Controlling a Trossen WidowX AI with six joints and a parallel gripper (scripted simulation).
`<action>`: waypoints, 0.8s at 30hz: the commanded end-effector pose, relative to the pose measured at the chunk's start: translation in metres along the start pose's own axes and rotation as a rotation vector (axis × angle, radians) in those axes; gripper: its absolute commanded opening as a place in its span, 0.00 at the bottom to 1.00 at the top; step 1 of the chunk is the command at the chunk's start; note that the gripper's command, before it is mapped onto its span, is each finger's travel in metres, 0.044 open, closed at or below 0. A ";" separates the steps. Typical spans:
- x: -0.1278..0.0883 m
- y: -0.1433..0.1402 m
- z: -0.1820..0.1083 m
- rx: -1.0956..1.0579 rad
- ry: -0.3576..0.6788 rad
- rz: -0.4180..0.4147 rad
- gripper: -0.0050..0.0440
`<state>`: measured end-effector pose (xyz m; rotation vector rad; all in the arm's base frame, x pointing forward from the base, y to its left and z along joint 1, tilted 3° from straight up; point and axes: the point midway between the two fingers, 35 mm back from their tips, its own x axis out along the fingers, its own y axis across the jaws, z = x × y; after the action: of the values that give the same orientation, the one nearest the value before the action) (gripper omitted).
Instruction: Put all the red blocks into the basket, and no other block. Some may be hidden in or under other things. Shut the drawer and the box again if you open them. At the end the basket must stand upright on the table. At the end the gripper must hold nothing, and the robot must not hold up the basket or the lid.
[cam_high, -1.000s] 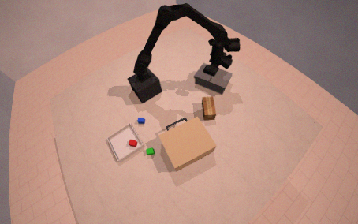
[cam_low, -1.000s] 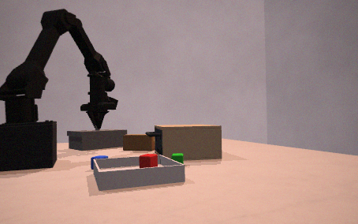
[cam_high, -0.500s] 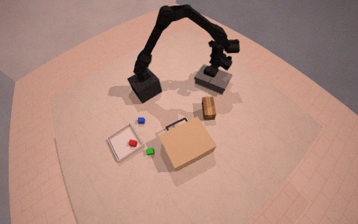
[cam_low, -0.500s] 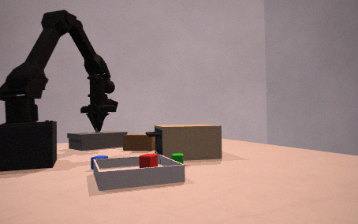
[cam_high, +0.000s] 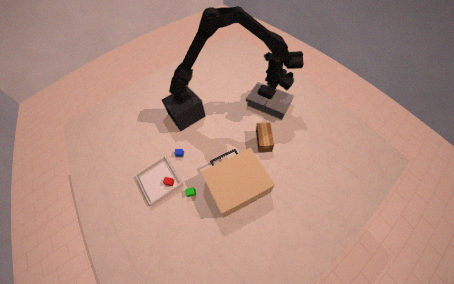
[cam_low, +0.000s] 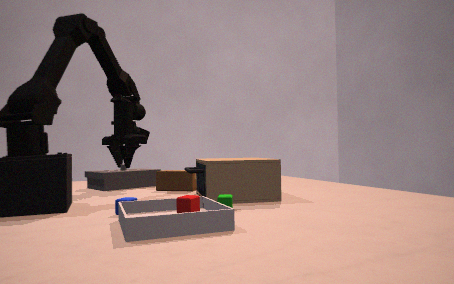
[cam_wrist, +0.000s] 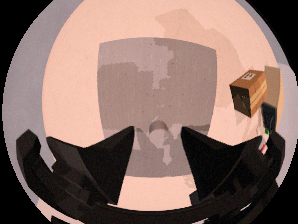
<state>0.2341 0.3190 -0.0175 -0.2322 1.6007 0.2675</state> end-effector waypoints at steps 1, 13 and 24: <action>0.002 0.000 -0.001 0.001 0.003 -0.002 1.00; -0.058 0.000 0.000 0.001 0.003 -0.002 1.00; -0.076 0.000 0.000 0.001 0.003 -0.002 1.00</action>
<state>0.2371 0.3175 0.0536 -0.2326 1.6060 0.2603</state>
